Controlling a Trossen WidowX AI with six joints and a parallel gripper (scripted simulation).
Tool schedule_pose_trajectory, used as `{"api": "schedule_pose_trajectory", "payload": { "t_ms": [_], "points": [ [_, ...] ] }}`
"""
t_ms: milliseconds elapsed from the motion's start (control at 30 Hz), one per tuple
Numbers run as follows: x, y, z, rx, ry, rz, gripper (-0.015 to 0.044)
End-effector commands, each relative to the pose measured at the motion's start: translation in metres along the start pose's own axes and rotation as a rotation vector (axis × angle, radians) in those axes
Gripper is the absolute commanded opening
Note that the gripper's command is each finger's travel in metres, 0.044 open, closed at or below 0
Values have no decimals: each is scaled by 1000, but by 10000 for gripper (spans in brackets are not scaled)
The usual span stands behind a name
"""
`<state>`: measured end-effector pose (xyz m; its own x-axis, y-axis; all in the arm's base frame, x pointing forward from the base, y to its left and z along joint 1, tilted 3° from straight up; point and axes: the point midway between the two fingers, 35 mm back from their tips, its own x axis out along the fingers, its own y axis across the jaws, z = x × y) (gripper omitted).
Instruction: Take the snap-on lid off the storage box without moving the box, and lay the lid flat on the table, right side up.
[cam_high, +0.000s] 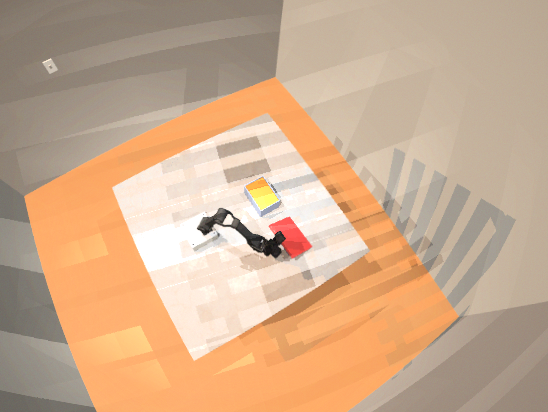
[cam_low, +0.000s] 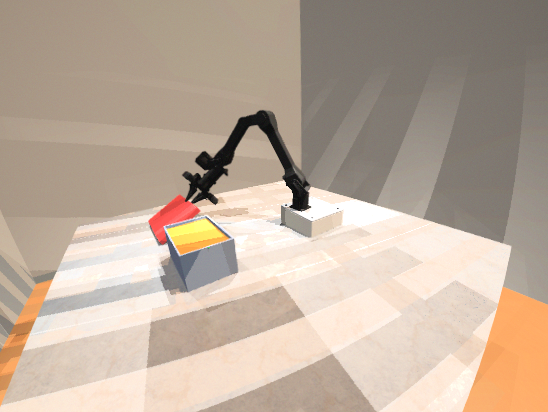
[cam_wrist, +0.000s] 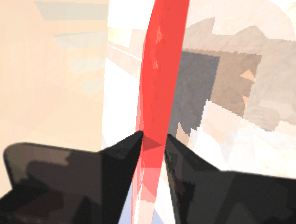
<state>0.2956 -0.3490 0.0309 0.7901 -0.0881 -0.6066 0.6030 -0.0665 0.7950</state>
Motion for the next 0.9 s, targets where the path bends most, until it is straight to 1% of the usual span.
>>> {"api": "schedule_pose_trajectory", "payload": {
  "t_ms": [0, 833, 867],
  "points": [
    [10, -16, -6, 23, 17, -30, 0],
    [22, -31, -7, 23, 17, -30, 0],
    [15, -20, -2, 12, 9, -13, 26]
  ]
}}
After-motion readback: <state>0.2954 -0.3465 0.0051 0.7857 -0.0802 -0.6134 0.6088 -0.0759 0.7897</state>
